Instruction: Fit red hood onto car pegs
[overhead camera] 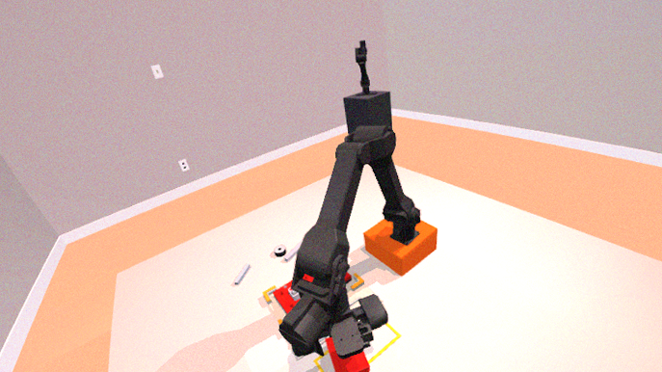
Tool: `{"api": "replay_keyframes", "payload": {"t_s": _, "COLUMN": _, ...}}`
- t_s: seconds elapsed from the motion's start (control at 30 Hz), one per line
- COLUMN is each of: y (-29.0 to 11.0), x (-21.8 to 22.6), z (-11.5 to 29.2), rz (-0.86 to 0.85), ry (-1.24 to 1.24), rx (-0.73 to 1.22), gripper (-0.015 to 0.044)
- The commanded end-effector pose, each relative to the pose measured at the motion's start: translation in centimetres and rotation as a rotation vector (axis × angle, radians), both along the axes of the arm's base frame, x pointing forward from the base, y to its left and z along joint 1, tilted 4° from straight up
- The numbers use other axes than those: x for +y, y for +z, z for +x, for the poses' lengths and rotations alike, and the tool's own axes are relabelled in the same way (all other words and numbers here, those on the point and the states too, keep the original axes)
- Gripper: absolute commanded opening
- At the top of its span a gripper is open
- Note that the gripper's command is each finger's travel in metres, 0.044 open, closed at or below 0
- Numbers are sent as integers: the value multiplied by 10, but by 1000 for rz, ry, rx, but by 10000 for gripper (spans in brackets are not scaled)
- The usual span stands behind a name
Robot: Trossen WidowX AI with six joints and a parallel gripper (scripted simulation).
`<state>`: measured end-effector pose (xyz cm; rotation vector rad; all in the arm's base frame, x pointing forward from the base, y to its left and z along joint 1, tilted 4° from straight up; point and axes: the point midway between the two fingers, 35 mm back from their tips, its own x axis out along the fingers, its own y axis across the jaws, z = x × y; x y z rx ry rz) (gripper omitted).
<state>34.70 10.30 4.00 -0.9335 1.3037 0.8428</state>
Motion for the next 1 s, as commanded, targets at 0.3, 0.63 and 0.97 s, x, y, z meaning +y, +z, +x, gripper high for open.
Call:
{"api": "replay_keyframes", "payload": {"t_s": 0.3, "y": -13, "x": 0, "z": -1, "rz": 2, "ry": 6, "rx": 2, "gripper": 440}}
{"api": "replay_keyframes", "payload": {"t_s": 0.63, "y": -22, "x": -1, "z": -1, "rz": 2, "ry": 6, "rx": 2, "gripper": 440}}
{"api": "replay_keyframes", "payload": {"t_s": 0.97, "y": -27, "x": -1, "z": -1, "rz": 2, "ry": 6, "rx": 2, "gripper": 440}}
